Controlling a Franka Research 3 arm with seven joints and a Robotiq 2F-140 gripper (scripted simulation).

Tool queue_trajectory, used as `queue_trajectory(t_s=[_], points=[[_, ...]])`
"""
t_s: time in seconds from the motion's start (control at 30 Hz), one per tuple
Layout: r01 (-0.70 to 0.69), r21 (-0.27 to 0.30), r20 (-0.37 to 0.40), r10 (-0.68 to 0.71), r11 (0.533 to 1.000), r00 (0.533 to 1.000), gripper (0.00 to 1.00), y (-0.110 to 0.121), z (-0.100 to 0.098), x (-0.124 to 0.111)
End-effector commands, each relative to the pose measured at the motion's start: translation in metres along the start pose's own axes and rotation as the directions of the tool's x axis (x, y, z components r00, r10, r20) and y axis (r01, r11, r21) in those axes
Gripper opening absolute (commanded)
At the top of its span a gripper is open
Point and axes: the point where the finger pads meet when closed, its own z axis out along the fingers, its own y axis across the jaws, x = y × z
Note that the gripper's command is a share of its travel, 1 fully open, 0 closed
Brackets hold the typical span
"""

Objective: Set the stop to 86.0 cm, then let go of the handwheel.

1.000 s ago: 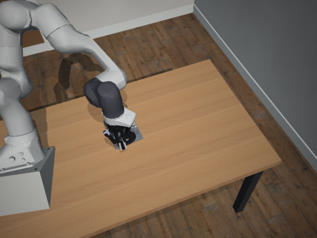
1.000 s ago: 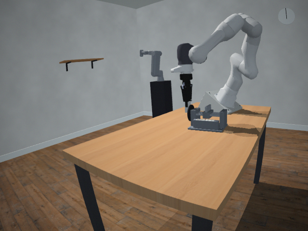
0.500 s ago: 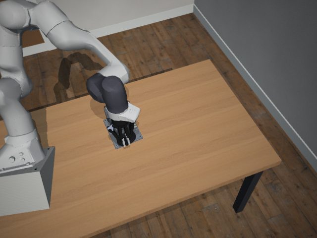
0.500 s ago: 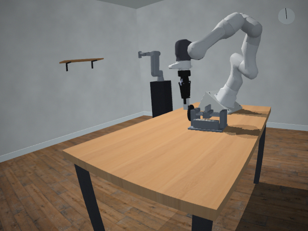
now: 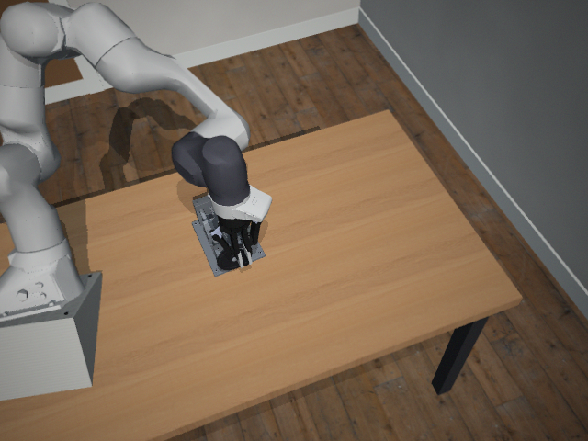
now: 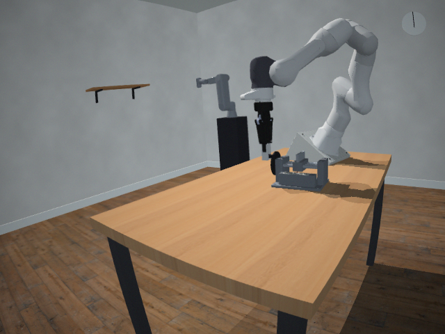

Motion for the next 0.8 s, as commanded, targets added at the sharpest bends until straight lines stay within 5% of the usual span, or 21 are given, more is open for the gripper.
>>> queue_trajectory(t_s=[0.0,0.77], points=[[-0.009,-0.001,-0.002,0.009,1.0,1.0,0.04,-0.008,0.007,0.0],[-0.009,-0.001,-0.002,0.009,1.0,1.0,0.04,-0.014,0.052,0.0]])
